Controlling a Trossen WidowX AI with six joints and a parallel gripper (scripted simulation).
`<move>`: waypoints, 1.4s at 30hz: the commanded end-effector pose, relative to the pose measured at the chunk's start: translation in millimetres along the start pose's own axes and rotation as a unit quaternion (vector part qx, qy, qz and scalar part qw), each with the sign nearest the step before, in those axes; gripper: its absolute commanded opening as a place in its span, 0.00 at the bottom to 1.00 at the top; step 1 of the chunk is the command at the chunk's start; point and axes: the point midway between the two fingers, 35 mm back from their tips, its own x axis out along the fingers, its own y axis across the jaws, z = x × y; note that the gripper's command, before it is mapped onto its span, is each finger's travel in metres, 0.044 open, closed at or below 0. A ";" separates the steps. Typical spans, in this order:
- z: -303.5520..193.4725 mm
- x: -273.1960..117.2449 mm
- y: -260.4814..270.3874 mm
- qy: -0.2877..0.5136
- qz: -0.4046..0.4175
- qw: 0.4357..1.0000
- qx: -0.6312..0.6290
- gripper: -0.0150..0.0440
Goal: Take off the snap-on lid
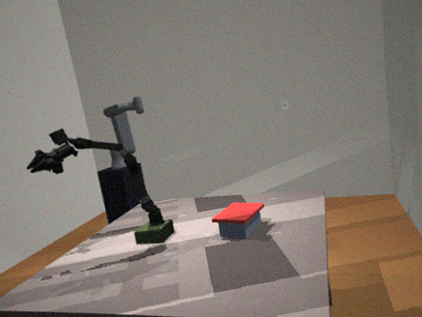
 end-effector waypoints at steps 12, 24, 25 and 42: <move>-32.0 -13.1 -237.1 0.041 -0.203 0.968 -0.142 0.65; -21.8 -87.3 -385.7 0.083 -0.329 0.908 -0.247 0.65; -19.3 -96.4 -397.2 0.088 -0.340 0.900 -0.258 0.65; 70.1 -310.3 -545.7 0.210 -0.506 0.708 -0.446 0.65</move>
